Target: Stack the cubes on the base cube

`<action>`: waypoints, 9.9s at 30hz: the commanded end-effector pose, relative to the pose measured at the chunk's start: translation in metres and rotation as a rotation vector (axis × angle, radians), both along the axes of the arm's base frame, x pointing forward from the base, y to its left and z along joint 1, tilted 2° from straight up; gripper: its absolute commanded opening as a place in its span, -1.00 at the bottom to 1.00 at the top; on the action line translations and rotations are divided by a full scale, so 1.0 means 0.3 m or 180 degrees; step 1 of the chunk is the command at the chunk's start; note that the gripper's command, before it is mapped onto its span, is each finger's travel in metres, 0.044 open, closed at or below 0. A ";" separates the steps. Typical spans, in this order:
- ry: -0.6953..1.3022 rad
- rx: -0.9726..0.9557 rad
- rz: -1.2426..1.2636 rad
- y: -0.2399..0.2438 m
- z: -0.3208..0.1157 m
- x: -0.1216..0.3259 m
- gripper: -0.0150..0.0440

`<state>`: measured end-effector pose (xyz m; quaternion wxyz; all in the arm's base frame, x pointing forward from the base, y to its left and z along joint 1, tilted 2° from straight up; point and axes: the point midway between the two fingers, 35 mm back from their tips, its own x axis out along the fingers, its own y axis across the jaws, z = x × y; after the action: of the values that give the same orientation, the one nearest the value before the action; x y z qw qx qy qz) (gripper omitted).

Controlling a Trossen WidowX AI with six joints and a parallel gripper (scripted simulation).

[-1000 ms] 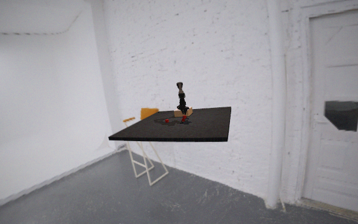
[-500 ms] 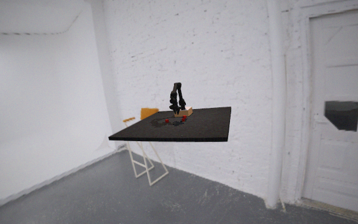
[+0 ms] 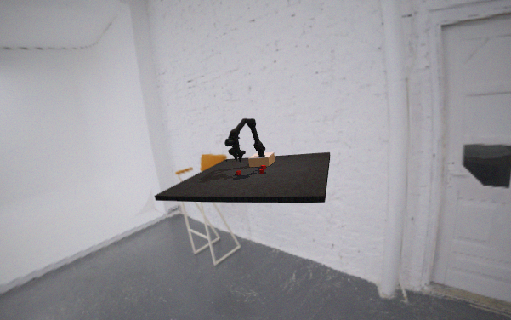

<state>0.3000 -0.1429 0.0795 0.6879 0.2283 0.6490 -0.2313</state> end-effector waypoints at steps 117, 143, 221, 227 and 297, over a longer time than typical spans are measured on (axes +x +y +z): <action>-0.0043 0.0033 0.0089 0.125 0.009 0.038 -0.14; -0.0040 0.0063 0.0014 0.374 -0.008 0.068 -0.14; -0.0015 0.0069 -0.0123 0.628 -0.229 0.053 -0.14; -0.0015 0.0069 -0.0123 0.628 -0.234 0.053 -0.14; -0.0012 0.0083 -0.0106 0.631 -0.033 0.043 0.20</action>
<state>0.3110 0.0461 0.0627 0.6793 0.2462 0.6502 -0.2351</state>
